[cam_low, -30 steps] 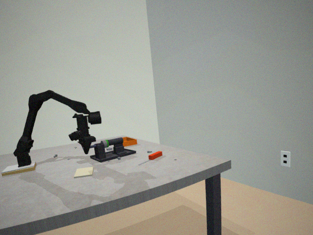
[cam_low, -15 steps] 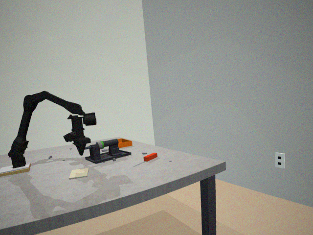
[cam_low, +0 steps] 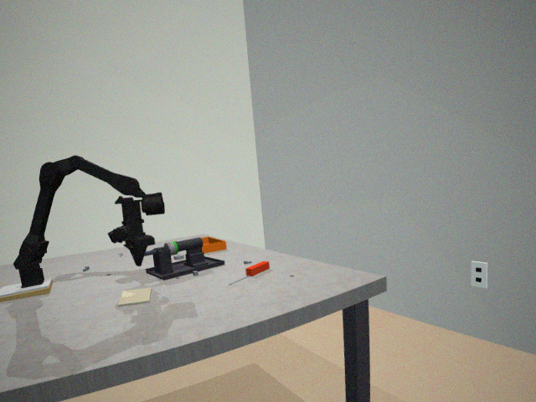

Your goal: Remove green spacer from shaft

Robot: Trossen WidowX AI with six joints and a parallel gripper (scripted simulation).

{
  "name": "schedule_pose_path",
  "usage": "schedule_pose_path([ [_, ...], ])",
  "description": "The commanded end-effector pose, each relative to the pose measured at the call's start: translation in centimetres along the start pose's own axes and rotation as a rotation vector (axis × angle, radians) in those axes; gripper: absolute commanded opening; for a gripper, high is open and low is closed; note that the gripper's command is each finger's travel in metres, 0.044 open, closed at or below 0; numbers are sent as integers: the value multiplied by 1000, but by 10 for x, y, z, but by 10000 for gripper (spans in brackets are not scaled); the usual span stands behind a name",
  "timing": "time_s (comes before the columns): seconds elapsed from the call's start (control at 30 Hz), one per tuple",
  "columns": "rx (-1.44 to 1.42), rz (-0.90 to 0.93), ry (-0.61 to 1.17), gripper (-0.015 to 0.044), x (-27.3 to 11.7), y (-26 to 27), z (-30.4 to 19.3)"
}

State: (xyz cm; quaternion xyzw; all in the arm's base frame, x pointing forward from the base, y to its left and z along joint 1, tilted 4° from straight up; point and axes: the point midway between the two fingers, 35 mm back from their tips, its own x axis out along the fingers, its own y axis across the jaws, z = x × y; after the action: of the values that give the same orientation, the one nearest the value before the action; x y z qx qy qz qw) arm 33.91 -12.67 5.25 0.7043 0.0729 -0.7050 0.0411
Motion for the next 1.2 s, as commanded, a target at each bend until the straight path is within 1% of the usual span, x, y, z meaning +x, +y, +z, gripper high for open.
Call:
schedule_pose_path([
  [0.0, -6, 4, -1, 0, 0, 0, 1],
  [1.17, -6, 4, -2, 0, 0, 1, 5],
])
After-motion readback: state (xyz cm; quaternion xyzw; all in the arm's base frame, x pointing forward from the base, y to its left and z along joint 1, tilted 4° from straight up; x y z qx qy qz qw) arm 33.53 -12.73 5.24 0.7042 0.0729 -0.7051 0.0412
